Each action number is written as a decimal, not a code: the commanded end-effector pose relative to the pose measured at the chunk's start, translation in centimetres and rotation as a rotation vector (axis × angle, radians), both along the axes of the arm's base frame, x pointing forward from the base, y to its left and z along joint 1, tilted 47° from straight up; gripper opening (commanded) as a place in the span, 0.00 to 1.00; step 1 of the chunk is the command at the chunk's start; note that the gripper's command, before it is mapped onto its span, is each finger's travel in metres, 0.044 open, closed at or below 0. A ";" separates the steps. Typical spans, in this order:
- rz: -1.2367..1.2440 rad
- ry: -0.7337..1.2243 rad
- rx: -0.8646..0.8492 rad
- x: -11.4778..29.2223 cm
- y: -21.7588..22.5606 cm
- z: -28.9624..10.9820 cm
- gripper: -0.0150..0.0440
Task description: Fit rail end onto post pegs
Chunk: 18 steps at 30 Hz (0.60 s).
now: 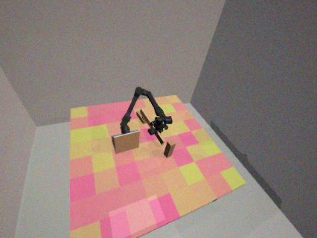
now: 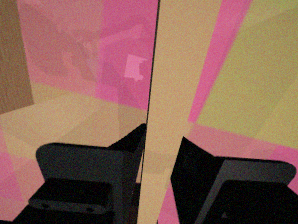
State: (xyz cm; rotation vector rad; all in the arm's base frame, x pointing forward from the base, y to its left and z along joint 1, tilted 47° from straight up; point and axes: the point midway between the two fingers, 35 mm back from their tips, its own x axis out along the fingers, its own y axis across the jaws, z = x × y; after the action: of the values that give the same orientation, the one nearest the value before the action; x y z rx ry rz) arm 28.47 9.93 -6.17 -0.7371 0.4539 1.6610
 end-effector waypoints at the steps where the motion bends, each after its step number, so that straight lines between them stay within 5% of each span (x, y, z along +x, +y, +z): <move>1: -0.006 -0.007 0.008 0.2 -0.3 0.4 0.25; 18: -0.006 -0.007 0.008 0.3 -0.9 0.9 0.25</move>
State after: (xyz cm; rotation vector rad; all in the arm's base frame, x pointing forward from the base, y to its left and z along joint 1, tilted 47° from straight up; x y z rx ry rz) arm 28.56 9.26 -5.55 -0.7357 0.4544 1.6600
